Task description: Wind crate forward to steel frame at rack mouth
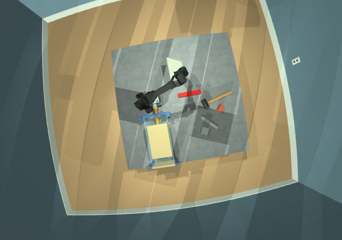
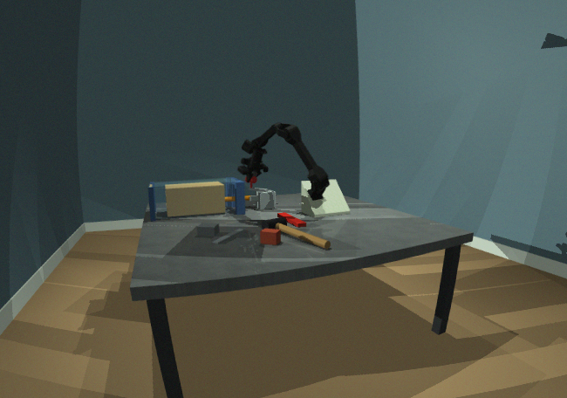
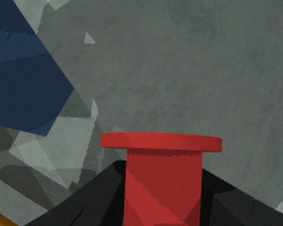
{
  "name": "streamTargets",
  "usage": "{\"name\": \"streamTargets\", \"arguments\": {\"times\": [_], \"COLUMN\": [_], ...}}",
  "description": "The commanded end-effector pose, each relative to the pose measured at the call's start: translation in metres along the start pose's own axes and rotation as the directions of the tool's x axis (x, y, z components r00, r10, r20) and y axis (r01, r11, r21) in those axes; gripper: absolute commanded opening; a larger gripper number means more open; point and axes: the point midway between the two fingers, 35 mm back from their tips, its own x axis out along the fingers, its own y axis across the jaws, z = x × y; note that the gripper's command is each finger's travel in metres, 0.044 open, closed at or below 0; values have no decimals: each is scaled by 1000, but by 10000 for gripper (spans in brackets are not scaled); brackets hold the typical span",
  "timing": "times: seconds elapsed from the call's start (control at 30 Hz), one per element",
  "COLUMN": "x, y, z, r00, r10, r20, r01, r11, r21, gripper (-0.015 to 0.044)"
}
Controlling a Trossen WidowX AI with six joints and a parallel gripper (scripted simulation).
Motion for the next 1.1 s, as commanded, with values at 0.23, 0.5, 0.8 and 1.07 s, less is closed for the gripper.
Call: {"name": "streamTargets", "arguments": {"times": [0.23,0.5,0.8,1.07], "x": [-1,-3,-5,-8], "y": [30,38,46,53], "z": [-11,-15,-20,-25], "r00": [999,999,999,999], "r10": [39,39,40,40], "r20": [-20,-20,-21,-22], "r01": [-39,-40,-40,-41], "r11": [999,999,999,999], "r21": [-16,-16,-16,-16], "gripper": [0,0,0,0]}}
